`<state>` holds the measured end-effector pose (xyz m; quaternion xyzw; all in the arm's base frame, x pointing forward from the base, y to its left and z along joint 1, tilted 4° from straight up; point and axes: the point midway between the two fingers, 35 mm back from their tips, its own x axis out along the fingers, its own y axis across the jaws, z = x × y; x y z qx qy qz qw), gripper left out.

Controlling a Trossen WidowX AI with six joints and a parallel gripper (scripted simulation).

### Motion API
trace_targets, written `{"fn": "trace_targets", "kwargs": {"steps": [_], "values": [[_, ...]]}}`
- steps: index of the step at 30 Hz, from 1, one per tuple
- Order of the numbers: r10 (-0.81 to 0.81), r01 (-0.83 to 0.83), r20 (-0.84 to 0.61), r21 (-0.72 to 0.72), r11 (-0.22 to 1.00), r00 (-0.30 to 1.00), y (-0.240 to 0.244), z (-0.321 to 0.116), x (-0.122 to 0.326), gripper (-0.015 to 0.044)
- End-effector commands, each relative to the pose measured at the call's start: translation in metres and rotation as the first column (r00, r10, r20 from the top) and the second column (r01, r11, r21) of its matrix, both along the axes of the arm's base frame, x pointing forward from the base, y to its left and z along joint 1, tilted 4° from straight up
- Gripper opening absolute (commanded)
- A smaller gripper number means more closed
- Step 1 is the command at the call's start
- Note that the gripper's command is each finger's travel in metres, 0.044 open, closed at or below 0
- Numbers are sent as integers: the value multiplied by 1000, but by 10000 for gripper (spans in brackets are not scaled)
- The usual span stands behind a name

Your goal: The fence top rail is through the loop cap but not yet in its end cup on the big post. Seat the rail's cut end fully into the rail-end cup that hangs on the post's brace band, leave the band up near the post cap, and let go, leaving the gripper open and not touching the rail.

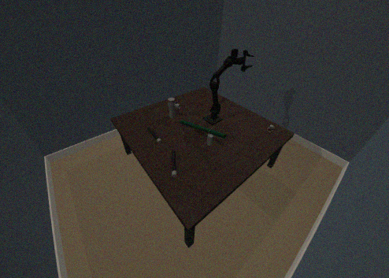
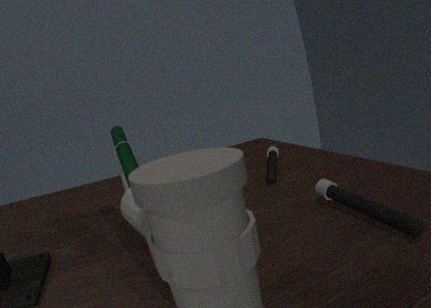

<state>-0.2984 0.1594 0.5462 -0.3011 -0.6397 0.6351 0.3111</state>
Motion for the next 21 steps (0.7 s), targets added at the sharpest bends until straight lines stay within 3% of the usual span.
{"fn": "trace_targets", "kwargs": {"steps": [1,11,21], "values": [[-7,7,-1,-3,1000,1000,2,-1,1,426],[-394,384,-31,-165,908,919,118,-37,90,440],[-745,685,-56,-351,638,665,185,-79,231,440]]}}
